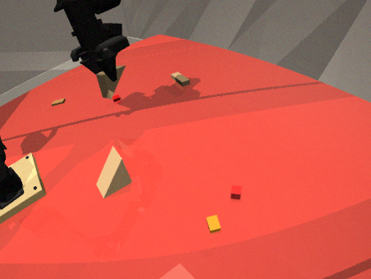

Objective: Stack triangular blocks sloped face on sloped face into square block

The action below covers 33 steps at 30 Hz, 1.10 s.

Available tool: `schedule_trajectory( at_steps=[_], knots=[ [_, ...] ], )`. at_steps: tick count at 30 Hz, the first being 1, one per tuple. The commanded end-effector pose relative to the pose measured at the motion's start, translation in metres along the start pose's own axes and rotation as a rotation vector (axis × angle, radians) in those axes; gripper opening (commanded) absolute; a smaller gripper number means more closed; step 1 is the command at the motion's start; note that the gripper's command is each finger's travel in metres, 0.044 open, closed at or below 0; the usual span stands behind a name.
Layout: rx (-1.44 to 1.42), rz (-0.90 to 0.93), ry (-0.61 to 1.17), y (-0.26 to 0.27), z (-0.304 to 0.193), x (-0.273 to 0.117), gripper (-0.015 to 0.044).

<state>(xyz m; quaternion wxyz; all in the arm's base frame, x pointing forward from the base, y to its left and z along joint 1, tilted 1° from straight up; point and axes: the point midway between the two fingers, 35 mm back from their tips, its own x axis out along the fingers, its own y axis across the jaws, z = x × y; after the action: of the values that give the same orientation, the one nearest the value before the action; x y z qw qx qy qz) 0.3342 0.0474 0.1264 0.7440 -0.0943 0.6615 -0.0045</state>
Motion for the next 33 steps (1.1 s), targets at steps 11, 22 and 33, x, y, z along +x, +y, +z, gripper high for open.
schedule_trajectory(
  at_steps=[11, 22, 33],
  knots=[
    [0.293, 0.095, -0.073, -0.003, -0.002, -0.003, 0.0],
    [0.292, 0.09, -0.063, -0.04, -0.019, -0.01, 0.0],
    [0.291, 0.087, -0.053, -0.084, -0.049, -0.019, 0.0]
  ],
)
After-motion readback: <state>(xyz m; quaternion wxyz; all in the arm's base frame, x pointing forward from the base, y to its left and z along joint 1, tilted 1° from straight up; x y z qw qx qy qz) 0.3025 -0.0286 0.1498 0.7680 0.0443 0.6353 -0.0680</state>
